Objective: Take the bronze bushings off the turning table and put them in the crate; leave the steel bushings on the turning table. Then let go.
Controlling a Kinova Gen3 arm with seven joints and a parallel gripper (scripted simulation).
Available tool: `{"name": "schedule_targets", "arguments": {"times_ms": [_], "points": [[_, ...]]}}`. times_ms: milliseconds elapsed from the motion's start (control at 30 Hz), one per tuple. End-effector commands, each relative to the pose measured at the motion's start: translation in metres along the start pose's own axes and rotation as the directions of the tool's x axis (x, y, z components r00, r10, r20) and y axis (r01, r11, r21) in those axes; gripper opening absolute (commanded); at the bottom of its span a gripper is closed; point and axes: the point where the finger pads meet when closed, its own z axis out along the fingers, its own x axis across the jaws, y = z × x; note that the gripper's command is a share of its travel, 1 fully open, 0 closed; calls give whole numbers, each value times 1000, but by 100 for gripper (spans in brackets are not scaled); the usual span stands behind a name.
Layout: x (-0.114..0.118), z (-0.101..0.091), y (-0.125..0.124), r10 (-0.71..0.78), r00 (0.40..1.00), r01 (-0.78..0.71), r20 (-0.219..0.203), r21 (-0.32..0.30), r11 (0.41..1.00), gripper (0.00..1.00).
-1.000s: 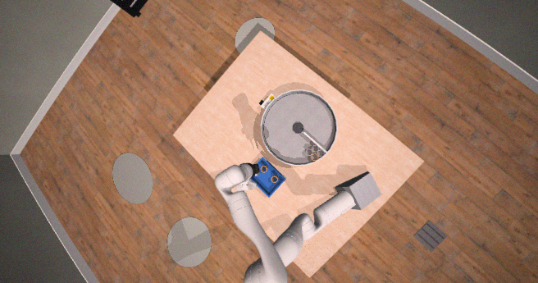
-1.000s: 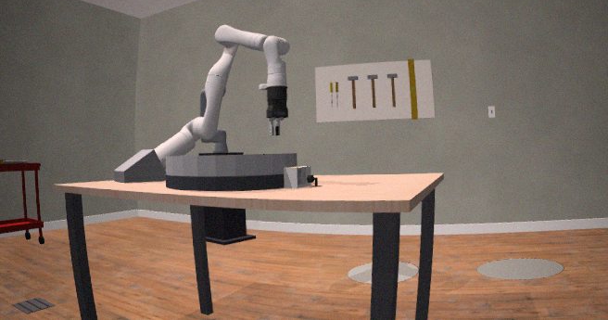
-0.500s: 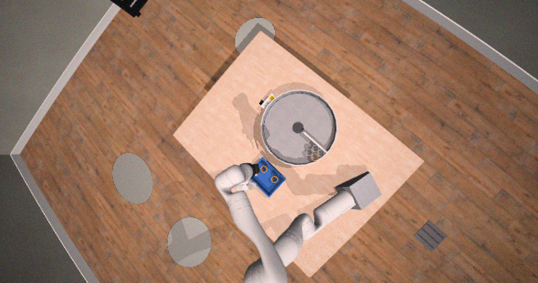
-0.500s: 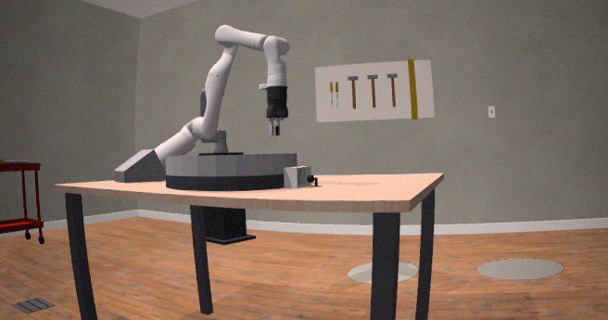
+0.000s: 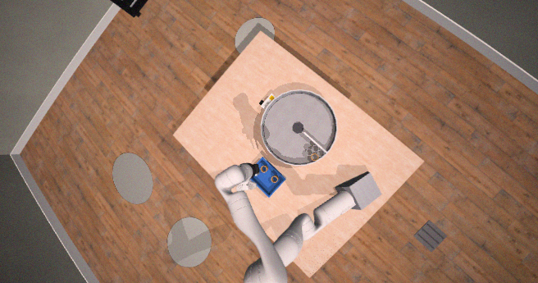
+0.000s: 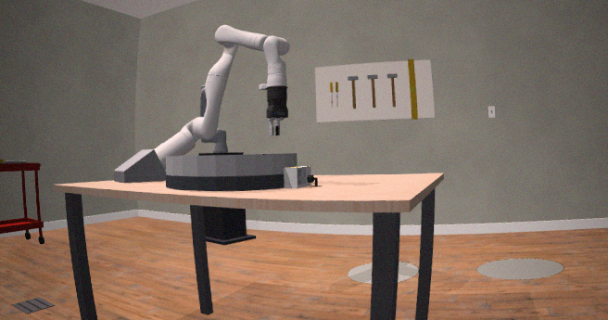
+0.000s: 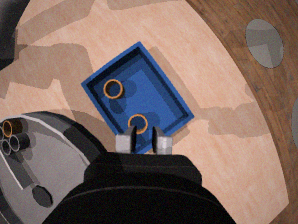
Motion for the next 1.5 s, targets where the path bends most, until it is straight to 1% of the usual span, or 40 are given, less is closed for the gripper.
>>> {"name": "schedule_targets", "arguments": {"times_ms": [0, 67, 100, 233, 633, 800, 1200, 1367, 1467], "points": [[0, -1, 0, 0, 1000, 0, -1, -1, 1000, 47], [0, -1, 0, 0, 1000, 0, -1, -1, 1000, 47], [-10, 0, 1, -4, 1000, 4, -1, -1, 1000, 45], [-50, 4, 4, -21, 1000, 21, -1, -2, 1000, 45], [-50, 4, 4, -21, 1000, 21, -1, -2, 1000, 45], [-100, 8, 8, -43, 999, 43, -1, -2, 999, 45], [-100, 8, 8, -43, 999, 43, -1, -2, 999, 45], [-151, 12, 12, -65, 998, 65, 0, -2, 998, 45], [-151, 12, 12, -65, 998, 65, 0, -2, 998, 45]]}}
